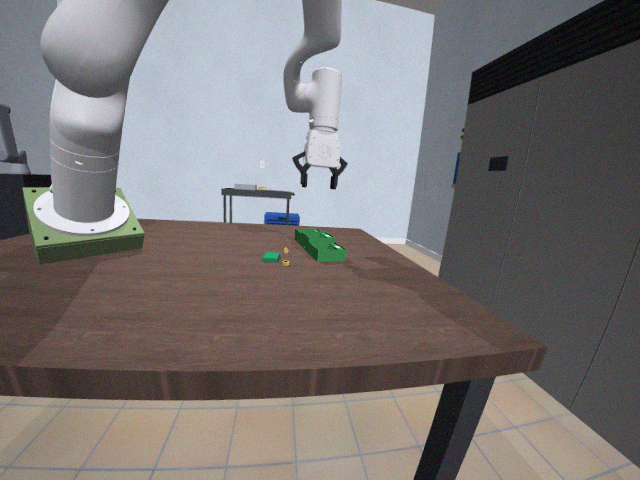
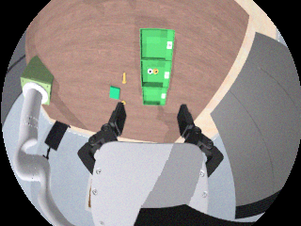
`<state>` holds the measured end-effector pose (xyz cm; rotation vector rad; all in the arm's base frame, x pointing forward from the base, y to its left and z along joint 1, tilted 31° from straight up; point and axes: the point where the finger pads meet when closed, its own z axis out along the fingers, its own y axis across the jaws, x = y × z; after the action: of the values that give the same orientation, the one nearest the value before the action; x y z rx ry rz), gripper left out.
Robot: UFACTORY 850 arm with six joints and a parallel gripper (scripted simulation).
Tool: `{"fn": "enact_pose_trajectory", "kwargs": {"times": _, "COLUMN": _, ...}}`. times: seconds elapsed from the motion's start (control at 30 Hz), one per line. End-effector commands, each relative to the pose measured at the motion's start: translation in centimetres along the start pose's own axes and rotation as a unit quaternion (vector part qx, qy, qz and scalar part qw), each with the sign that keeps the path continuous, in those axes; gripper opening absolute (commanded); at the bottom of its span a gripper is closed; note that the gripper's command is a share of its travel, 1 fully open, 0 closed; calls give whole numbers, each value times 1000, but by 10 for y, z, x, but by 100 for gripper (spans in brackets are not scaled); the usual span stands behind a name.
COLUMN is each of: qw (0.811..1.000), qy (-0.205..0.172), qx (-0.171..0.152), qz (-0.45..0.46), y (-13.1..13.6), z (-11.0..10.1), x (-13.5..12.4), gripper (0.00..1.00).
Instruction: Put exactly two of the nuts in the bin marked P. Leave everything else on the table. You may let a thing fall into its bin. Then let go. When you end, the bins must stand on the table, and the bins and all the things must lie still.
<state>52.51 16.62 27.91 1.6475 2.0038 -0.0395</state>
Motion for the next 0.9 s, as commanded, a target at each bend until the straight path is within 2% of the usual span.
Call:
{"fn": "enact_pose_trajectory", "kwargs": {"times": 0.0, "qw": 1000, "qy": 0, "qx": 0, "qz": 0, "y": 1, "z": -19, "x": 0, "gripper": 100}}
{"fn": "enact_pose_trajectory", "kwargs": {"times": 0.87, "qw": 1000, "qy": 0, "qx": 0, "qz": 0, "y": 1, "z": -22, "x": 0, "gripper": 100}}
